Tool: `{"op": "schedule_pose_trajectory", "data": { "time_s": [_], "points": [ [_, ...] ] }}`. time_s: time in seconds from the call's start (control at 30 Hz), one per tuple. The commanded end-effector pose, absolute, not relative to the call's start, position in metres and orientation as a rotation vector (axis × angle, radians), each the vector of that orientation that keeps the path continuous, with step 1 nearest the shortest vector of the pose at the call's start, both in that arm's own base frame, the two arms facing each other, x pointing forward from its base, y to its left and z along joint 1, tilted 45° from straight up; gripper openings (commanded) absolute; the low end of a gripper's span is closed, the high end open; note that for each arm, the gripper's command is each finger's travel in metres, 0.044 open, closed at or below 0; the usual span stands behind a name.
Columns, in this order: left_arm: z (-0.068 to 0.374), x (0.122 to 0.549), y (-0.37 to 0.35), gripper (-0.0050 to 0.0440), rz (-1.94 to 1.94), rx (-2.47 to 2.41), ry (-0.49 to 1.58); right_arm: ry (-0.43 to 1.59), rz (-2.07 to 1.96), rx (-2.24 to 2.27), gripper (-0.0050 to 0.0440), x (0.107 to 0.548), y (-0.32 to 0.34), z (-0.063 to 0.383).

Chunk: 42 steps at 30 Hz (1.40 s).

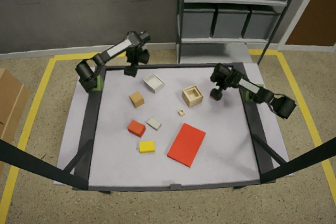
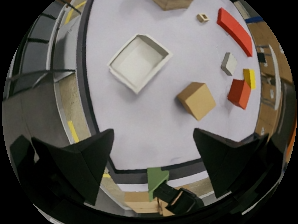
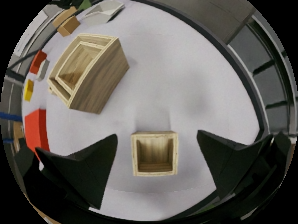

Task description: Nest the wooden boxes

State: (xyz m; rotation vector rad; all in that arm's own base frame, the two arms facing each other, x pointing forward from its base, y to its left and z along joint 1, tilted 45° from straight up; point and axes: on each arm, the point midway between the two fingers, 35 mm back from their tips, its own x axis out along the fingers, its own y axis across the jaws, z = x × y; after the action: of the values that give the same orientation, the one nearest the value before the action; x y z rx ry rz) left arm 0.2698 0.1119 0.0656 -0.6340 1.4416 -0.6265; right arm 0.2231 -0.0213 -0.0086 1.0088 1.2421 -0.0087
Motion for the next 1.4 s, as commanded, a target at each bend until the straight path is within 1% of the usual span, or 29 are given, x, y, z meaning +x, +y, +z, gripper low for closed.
{"op": "schedule_pose_trajectory", "data": {
  "time_s": [0.0, 0.17, 0.47, 0.7, 1.37],
  "points": [
    [0.069, 0.273, 0.115, 0.04, -0.622, -0.62, 1.427, 1.273, 0.014, 1.011, 0.04, 0.224, -0.023, -0.006],
    [0.069, 0.273, 0.115, 0.04, -0.622, -0.62, 1.427, 1.374, 0.074, 1.011, 0.04, 0.226, -0.031, 0.001],
    [0.069, 0.273, 0.115, 0.04, -0.622, -0.62, 1.427, 1.456, 0.111, 1.023, 0.04, 0.222, -0.033, 0.006],
    [0.069, 0.273, 0.115, 0.04, -0.622, -0.62, 1.427, 1.607, 0.201, 1.034, 0.04, 0.221, -0.041, 0.018],
    [0.069, 0.273, 0.115, 0.04, -0.622, -0.62, 1.427, 1.61, 0.204, 1.038, 0.04, 0.22, -0.039, 0.019]
  ]
}}
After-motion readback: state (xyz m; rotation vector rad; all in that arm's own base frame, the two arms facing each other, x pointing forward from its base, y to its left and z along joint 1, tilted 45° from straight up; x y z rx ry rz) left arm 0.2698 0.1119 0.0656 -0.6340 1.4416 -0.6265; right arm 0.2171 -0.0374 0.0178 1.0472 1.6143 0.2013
